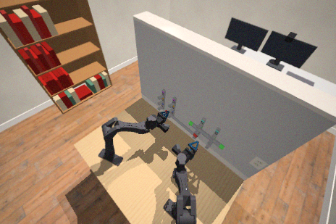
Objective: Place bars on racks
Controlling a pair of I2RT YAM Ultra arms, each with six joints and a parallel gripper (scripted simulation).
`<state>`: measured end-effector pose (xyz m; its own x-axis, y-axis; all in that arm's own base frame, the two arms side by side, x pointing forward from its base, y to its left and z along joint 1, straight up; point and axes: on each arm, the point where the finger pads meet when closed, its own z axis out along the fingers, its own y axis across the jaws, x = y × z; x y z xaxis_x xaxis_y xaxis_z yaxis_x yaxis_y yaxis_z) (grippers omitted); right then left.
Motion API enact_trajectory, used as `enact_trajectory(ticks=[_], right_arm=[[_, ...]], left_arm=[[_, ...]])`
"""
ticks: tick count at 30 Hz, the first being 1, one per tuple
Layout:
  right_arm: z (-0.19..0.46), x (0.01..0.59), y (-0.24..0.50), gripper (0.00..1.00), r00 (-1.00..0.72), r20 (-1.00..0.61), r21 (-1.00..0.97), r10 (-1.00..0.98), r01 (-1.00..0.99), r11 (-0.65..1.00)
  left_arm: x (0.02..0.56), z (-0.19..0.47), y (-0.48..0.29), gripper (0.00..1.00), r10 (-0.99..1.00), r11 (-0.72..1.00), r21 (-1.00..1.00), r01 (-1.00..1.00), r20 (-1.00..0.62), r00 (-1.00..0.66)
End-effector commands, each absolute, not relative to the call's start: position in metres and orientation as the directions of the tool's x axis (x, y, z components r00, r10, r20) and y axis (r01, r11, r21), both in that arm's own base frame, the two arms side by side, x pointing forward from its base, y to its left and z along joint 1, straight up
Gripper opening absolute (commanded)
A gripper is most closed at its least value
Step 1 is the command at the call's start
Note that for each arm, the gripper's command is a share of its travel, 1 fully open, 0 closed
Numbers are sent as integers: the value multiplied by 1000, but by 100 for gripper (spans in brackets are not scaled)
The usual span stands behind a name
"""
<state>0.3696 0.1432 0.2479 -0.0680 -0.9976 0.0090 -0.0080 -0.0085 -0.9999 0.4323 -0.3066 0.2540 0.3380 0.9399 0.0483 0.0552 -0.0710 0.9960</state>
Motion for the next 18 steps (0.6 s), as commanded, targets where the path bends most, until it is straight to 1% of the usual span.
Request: enact_trajectory(ticks=[1,18], right_arm=[[255,365,143,100,-65,-6,-1000,-998,5,6],[255,365,143,100,-65,-6,-1000,-998,5,6]], left_arm=[[434,285,-311,0,942,-2,1000,3,1,334],[433,283,-312,0,942,-2,1000,3,1,334]])
